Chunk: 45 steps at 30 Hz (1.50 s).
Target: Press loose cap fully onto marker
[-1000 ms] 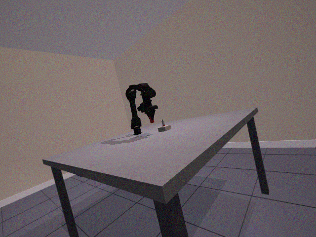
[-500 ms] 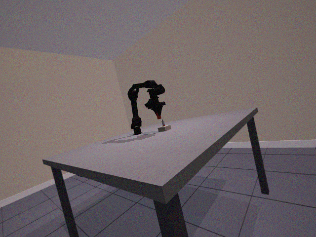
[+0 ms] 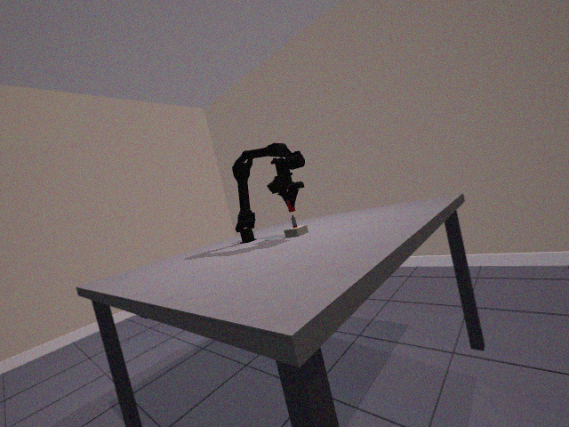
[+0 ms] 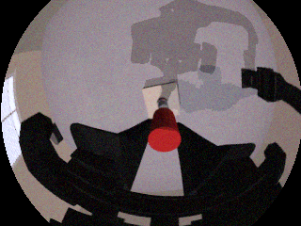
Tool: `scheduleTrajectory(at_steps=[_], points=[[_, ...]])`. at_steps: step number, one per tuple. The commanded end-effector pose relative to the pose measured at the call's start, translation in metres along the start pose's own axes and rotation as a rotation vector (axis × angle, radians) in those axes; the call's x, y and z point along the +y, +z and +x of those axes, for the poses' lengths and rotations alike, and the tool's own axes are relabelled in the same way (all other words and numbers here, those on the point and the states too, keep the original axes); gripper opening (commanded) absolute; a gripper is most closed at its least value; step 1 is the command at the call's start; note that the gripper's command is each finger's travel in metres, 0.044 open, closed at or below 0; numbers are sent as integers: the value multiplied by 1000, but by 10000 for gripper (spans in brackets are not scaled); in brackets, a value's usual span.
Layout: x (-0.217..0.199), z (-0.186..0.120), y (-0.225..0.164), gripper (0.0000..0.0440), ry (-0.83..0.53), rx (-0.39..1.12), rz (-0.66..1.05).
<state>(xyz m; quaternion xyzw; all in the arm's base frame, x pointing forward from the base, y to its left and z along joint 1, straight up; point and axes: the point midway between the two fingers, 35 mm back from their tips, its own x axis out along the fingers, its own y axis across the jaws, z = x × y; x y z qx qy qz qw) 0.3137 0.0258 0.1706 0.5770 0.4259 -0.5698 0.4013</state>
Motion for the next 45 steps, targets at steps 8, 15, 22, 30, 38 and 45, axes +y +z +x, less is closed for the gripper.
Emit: scheduleTrajectory(at_steps=[8,15,22,30,38,45], points=[[-4,14,-1,0,-41,-16,24],[-4,23,1,0,-51,-22,40],[-4,37,1,0,-69,-20,42],[-4,51,2,0,-87,-21,40],[-4,65,3,0,-100,-22,31],[-6,78,4,81,-112,-34,17]])
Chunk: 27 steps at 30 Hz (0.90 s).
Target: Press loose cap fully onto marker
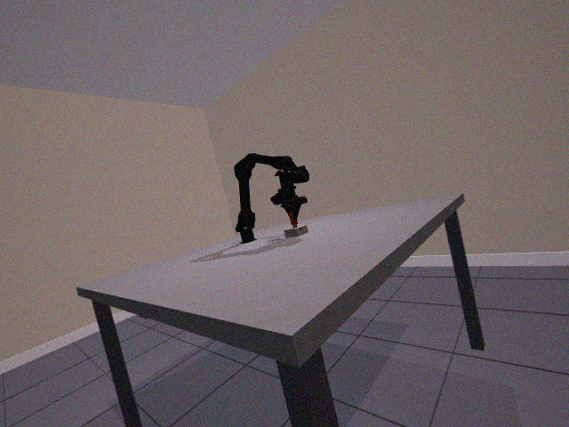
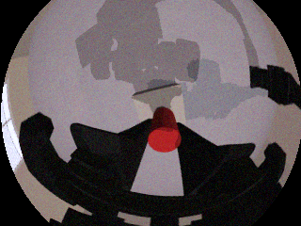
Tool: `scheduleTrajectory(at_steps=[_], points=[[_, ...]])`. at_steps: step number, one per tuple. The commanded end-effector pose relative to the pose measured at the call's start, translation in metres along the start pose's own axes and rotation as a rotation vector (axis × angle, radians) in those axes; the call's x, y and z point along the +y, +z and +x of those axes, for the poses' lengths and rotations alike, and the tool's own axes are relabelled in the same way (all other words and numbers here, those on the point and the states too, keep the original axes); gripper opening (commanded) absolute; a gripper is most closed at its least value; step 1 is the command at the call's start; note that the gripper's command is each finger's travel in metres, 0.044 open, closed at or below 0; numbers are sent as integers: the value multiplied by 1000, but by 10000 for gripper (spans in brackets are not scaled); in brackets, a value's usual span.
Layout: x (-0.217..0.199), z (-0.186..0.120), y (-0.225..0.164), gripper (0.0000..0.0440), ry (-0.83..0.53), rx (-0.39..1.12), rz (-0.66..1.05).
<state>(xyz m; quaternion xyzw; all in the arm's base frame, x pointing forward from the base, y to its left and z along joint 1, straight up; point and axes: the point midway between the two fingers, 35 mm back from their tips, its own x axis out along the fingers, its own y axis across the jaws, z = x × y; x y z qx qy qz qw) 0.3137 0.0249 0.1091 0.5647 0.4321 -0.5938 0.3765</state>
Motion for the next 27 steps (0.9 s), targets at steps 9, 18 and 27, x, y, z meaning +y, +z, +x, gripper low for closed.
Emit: scheduleTrajectory(at_steps=[9,18,27], points=[[-8,18,4,311,-50,-36,-39],[-11,3,3,440,-34,-38,-72],[-10,-29,3,440,-28,-29,-92]])
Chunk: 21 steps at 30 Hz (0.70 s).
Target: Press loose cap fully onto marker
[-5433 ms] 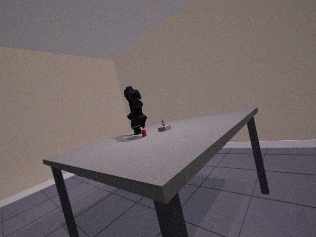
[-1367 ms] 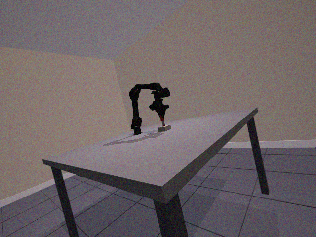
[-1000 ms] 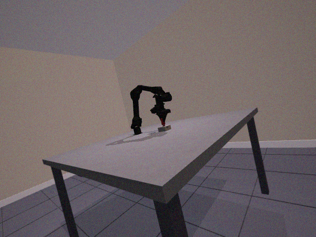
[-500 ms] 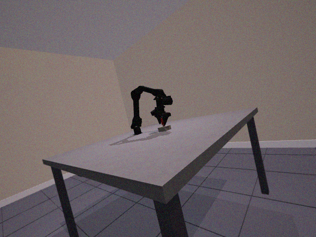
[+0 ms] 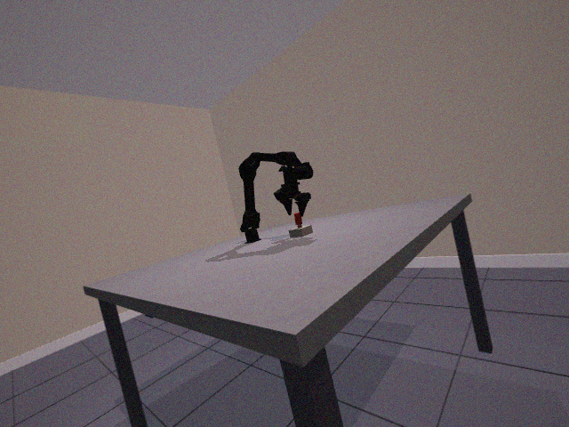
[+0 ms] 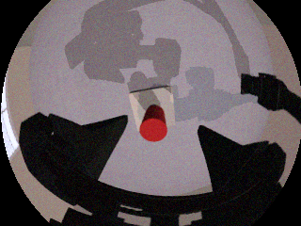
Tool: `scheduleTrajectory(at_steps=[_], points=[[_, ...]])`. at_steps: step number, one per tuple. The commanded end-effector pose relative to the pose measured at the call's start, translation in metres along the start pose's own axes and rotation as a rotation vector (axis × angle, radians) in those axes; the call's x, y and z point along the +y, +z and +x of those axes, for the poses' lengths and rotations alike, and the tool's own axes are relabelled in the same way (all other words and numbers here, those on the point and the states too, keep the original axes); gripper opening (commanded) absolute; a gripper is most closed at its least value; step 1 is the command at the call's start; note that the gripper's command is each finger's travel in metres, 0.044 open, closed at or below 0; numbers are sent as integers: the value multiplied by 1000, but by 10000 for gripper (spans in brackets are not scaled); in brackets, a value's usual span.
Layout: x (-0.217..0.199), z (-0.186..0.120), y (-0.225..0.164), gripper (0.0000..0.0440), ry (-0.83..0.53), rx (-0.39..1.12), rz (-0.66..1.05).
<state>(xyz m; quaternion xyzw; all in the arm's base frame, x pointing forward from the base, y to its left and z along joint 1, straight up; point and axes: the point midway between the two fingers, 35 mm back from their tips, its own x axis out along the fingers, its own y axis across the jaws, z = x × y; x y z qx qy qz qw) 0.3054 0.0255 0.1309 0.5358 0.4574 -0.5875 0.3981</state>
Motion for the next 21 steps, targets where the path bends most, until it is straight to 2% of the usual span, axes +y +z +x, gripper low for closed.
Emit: scheduleTrajectory(at_steps=[1,6,17,21], points=[[-1,-10,2,440,-10,-4,-13],[-1,-15,5,411,-21,-8,-35],[5,-7,7,144,-22,-20,-121],[6,-2,5,102,-16,-14,-127]])
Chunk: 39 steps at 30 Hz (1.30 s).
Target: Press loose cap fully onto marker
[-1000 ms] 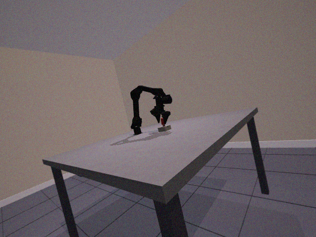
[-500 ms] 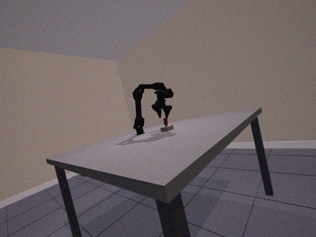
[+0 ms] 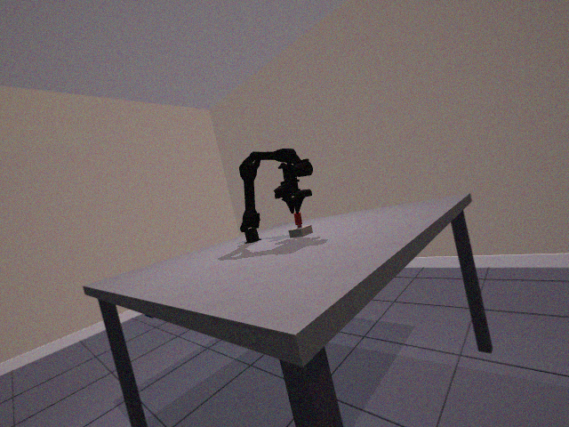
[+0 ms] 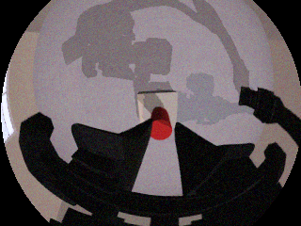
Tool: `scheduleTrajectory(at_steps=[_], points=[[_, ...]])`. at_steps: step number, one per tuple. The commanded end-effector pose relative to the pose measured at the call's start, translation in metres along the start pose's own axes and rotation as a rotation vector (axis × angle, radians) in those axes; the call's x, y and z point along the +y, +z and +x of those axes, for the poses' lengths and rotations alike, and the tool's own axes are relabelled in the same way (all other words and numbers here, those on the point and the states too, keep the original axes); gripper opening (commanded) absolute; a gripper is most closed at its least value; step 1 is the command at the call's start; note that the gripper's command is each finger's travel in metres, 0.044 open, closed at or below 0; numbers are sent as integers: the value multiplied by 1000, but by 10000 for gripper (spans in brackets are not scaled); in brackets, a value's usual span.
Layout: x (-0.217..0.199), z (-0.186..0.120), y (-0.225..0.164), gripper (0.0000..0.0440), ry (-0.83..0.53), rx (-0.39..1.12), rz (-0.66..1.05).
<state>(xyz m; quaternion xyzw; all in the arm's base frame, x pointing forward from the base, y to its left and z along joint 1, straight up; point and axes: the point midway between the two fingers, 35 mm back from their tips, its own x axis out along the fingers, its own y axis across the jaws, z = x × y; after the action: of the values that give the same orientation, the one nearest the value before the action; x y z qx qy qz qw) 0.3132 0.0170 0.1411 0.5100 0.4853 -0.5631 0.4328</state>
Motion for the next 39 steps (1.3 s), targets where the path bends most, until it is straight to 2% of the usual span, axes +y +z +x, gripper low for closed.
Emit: scheduleTrajectory(at_steps=[1,16,28,39], points=[[-3,10,-1,94,-22,-1,-16],[-2,23,-7,59,-10,-11,-62],[-31,12,-6,106,-67,34,-117],[-53,-10,0,120,-77,78,-155]])
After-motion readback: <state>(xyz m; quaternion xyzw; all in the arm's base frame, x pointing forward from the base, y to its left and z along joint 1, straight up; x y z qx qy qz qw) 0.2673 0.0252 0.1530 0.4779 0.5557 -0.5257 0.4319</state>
